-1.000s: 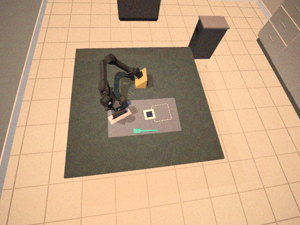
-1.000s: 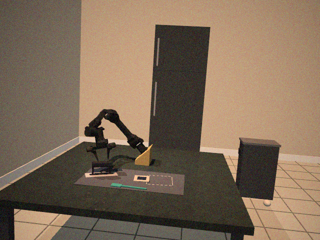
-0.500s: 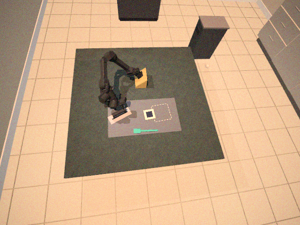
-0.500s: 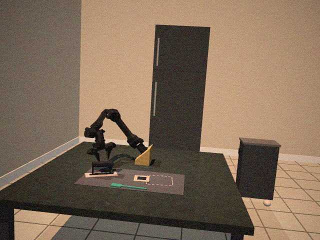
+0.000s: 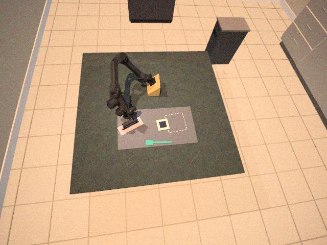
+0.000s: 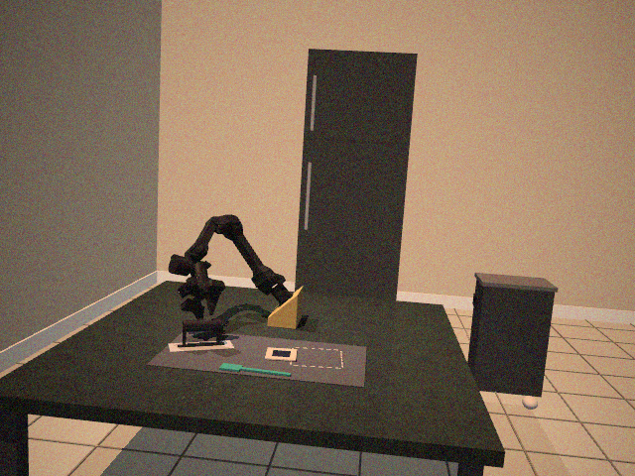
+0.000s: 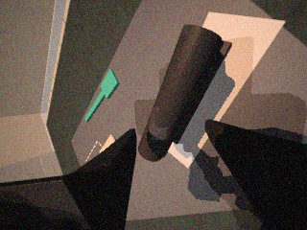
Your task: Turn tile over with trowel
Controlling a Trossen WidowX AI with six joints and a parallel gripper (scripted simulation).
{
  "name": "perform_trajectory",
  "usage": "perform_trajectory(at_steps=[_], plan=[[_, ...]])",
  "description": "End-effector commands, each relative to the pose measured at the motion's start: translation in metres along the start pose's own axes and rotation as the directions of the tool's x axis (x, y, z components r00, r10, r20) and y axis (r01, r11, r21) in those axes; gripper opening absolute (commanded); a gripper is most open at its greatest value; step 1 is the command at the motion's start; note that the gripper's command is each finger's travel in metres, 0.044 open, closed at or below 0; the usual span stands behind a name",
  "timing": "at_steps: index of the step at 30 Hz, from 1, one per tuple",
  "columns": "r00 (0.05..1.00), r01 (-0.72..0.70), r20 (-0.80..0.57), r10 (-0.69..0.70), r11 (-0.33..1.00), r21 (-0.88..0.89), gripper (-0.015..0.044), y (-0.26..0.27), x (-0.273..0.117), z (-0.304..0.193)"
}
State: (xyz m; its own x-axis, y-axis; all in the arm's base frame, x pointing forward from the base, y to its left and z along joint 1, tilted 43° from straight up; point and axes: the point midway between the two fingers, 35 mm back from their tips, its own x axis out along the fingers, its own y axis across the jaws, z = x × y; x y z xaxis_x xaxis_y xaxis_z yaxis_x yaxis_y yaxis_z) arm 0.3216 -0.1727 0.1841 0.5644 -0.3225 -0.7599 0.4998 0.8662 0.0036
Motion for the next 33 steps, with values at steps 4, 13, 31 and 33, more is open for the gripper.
perform_trajectory(at_steps=[4, 13, 31, 33], plan=[[0.997, -0.063, 0.053, 0.052, 0.975, 0.214, 0.03, -0.002, -0.001, -0.006], [0.988, -0.144, 0.119, 0.103, 0.897, 0.419, 0.03, -0.004, -0.004, -0.01], [0.988, -0.141, 0.118, 0.1, 0.897, 0.418, 0.03, -0.003, 0.016, -0.007], [0.988, -0.14, 0.117, 0.1, 0.897, 0.418, 0.03, -0.002, 0.019, -0.006]])
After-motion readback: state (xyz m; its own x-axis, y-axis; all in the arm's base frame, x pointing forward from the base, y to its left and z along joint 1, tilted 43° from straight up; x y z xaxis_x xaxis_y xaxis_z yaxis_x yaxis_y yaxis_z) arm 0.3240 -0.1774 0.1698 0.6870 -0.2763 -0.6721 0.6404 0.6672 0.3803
